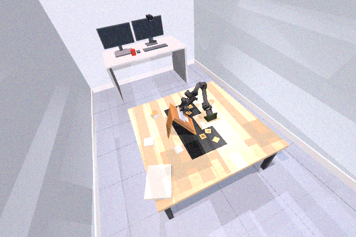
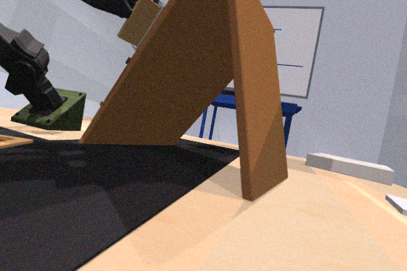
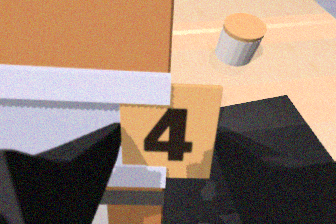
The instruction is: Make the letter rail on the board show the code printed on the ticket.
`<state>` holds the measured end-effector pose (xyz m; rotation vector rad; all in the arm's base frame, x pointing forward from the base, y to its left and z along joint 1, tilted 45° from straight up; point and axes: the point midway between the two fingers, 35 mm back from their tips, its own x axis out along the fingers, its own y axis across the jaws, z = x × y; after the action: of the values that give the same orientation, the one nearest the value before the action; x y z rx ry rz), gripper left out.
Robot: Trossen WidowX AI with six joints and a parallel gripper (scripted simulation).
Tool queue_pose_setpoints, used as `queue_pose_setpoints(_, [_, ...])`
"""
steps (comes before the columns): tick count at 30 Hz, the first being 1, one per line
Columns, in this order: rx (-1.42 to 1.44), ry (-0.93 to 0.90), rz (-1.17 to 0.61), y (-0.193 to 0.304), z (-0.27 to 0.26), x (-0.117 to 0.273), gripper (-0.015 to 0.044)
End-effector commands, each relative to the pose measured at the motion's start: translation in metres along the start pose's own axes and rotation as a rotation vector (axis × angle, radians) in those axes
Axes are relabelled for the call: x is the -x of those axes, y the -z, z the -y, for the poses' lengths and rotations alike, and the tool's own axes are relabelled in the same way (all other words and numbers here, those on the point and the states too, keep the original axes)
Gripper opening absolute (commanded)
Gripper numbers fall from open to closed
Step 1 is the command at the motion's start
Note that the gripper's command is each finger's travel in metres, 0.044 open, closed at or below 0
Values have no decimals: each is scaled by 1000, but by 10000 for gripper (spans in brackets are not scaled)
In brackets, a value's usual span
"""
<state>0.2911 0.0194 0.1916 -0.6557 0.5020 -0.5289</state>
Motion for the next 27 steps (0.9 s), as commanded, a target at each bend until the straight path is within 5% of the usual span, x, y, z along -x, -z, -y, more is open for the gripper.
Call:
queue_pose_setpoints(1, [-2, 3, -2, 0, -3, 0, 0])
queue_pose_setpoints(27, [-2, 3, -2, 0, -16, 0, 0])
